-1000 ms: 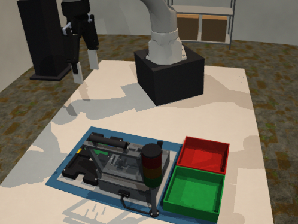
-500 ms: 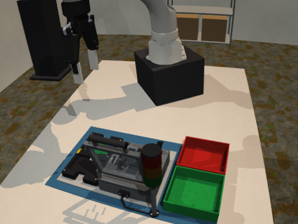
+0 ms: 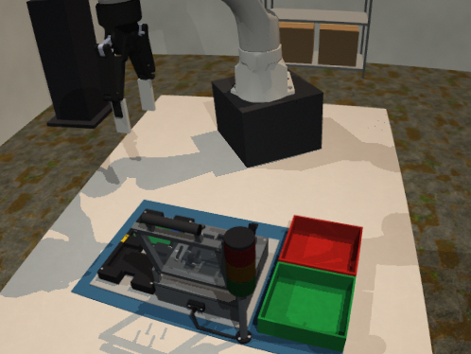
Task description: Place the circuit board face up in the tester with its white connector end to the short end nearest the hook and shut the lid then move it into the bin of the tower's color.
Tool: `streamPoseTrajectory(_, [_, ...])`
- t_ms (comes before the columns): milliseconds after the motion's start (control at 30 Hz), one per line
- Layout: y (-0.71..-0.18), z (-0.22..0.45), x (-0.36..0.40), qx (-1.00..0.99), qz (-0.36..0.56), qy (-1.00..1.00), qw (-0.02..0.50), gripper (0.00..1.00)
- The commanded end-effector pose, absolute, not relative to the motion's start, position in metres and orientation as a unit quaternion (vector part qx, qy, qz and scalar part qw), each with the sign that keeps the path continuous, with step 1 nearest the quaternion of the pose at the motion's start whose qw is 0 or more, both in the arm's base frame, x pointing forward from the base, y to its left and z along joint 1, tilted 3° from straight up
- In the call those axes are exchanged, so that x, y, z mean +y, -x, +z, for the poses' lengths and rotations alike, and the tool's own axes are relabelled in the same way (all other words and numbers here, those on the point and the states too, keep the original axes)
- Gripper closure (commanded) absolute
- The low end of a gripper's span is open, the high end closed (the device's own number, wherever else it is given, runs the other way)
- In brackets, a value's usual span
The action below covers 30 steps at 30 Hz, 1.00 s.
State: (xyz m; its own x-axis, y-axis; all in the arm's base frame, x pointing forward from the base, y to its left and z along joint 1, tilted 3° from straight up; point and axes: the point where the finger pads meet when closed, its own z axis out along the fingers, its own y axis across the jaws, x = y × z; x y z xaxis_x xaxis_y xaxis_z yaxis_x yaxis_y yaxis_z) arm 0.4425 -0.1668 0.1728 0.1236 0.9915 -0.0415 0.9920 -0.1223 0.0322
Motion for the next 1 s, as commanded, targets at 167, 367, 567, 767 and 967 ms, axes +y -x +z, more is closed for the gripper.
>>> streamPoseTrajectory(167, [-0.444,0.173,-0.167,0.663,-0.004,-0.748,0.026,0.42])
streamPoseTrajectory(367, [-0.444,0.173,-0.167,0.663,-0.004,-0.748,0.026,0.42])
streamPoseTrajectory(567, [-0.444,0.172,-0.167,0.663,-0.004,-0.748,0.026,0.42])
streamPoseTrajectory(767, [-0.444,0.159,-0.168,0.663,-0.004,-0.748,0.026,0.42])
streamPoseTrajectory(967, [-0.445,0.14,-0.169,0.663,-0.004,-0.748,0.026,0.42])
